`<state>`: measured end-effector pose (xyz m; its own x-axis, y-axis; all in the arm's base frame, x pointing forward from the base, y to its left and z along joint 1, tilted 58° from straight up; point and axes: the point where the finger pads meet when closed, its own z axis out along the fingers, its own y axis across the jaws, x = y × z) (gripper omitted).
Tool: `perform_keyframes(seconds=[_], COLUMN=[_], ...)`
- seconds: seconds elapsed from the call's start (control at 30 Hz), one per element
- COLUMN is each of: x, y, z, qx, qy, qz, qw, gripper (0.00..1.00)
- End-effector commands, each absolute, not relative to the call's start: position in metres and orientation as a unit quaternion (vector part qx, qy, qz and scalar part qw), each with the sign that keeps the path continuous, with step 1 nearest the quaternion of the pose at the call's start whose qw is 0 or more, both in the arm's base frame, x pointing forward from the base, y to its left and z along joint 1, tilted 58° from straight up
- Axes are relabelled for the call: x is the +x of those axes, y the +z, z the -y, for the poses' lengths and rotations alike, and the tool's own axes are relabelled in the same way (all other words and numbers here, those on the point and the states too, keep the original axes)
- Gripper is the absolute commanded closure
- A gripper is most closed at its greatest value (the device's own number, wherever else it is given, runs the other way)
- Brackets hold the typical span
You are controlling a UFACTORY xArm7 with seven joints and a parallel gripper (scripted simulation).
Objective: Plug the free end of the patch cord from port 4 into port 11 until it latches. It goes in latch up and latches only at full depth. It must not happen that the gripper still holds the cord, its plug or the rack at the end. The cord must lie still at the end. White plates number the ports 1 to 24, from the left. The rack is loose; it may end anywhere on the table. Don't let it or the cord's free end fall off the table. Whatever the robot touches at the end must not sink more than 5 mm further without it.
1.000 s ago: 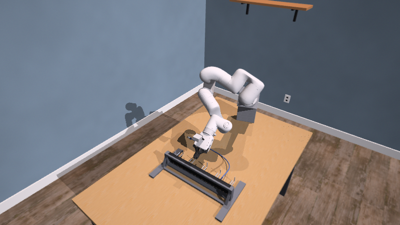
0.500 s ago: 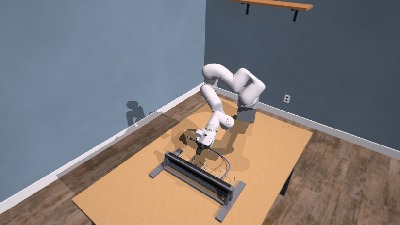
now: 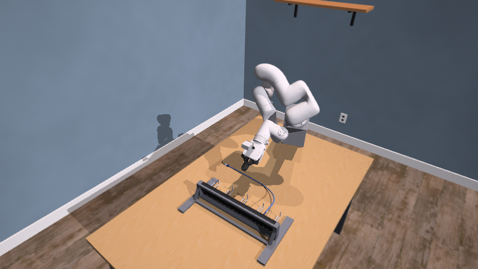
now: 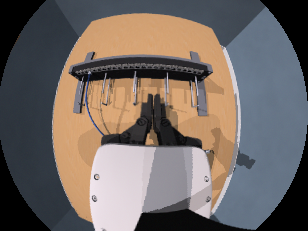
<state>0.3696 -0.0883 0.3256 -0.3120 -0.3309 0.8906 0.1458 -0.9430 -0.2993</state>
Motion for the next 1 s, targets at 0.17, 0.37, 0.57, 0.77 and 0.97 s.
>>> perform_keyframes(seconds=[0.17, 0.37, 0.57, 0.77, 0.97], x=[0.345, 0.345, 0.347, 0.35, 0.355], y=[0.314, 0.314, 0.311, 0.306, 0.298], z=[0.091, 0.092, 0.102, 0.117, 0.146], qx=[-0.562, -0.562, -0.562, -0.562, -0.562], qy=[-0.809, -0.809, -0.809, -0.809, -0.809], qz=[-0.066, -0.066, -0.066, -0.066, -0.066], qw=[0.156, 0.156, 0.156, 0.156, 0.156], gripper=[1.0, 1.0, 1.0, 1.0, 1.0])
